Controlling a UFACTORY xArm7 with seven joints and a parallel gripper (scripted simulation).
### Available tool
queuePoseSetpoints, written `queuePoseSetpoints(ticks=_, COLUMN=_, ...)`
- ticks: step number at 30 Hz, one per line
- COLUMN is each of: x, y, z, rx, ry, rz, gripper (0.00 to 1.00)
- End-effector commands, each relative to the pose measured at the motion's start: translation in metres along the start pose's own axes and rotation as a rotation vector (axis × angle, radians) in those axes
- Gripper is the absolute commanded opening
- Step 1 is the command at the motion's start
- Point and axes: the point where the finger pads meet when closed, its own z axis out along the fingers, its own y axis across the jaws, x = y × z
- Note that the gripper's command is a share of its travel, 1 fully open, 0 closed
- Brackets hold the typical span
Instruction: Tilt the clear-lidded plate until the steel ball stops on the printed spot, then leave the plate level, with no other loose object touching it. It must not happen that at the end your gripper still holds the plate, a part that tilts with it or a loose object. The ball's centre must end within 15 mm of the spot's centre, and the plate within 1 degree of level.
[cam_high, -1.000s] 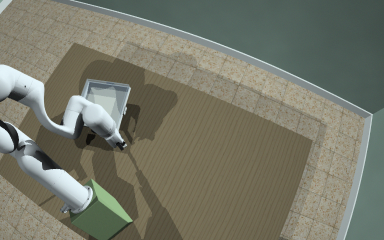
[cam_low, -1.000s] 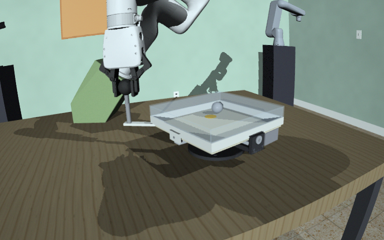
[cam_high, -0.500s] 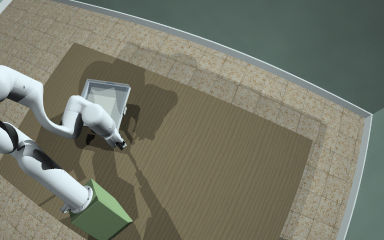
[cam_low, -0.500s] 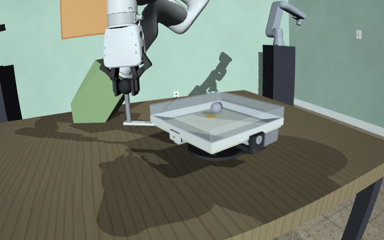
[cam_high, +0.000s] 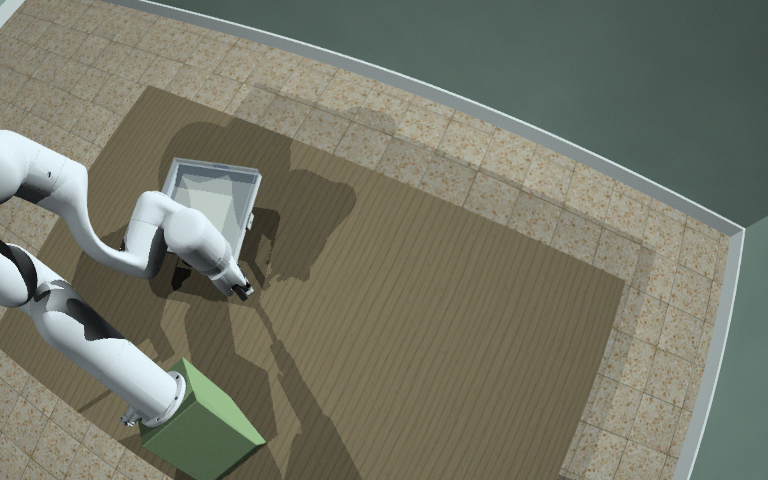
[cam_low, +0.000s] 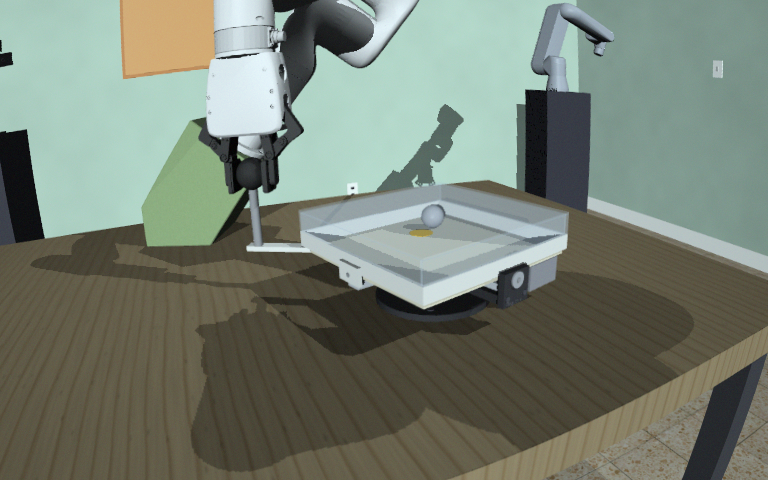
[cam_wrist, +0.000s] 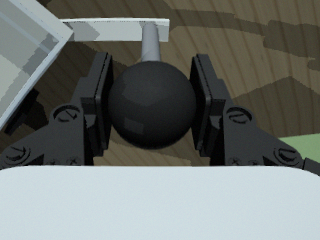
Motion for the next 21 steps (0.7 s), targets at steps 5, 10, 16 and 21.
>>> queuePoseSetpoints(ticks=5, x=0.0018, y=0.0008, z=0.0006, rx=0.000, ry=0.004, rz=0.000, gripper=0.00)
queuePoseSetpoints(ticks=10, x=0.0012, y=0.0007, z=0.0004, rx=0.000, ry=0.004, rz=0.000, gripper=0.00)
queuePoseSetpoints(ticks=16, x=-0.0009, y=0.0002, z=-0.0007, rx=0.000, ry=0.004, rz=0.000, gripper=0.00)
queuePoseSetpoints(ticks=21, x=-0.0012, y=0.0000, z=-0.0014, rx=0.000, ry=0.004, rz=0.000, gripper=0.00)
